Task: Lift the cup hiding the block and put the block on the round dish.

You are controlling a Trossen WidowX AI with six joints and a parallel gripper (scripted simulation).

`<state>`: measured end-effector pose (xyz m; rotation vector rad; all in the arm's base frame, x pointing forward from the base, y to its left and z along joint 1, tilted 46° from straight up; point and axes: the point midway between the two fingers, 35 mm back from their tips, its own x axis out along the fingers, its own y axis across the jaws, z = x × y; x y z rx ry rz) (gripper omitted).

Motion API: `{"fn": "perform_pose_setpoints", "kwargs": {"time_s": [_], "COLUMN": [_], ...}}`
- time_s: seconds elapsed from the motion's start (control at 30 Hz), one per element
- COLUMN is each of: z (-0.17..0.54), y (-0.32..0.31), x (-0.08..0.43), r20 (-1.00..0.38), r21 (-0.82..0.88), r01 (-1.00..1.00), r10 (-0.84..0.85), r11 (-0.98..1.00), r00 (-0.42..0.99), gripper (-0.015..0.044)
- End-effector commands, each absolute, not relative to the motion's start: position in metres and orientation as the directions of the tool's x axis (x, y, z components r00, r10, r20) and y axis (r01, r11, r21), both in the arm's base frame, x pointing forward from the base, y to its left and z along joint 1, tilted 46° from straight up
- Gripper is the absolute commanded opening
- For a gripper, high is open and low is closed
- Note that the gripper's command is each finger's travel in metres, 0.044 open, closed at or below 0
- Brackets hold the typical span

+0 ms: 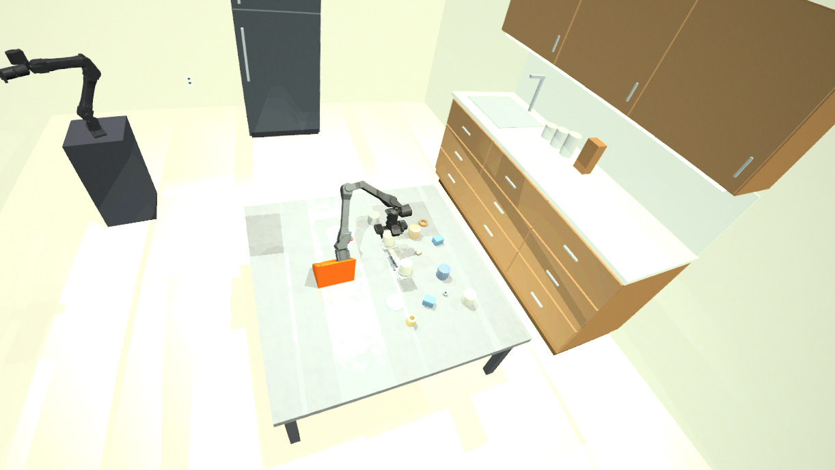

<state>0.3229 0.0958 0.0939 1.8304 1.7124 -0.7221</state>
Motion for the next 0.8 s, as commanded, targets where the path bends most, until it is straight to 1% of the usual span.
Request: {"fn": "perform_pose_setpoints", "kwargs": {"time_s": [0.0, 0.53, 0.63, 0.77], "z": [0.089, 0.073, 0.073, 0.073], "y": [0.099, 0.116, 0.116, 0.116], "x": [0.322, 0.322, 0.322, 0.322], "r20": [-0.697, -0.695, -0.695, -0.695], "r21": [0.014, 0.014, 0.014, 0.014], "r01": [0.998, 0.998, 0.998, 0.998], "r10": [0.715, 0.717, 0.717, 0.717], "r11": [-0.062, -0.062, -0.062, -0.062], "r00": [0.054, 0.054, 0.054, 0.054], "gripper": [0.0440, 0.0440, 0.0361, 0.0335]}}
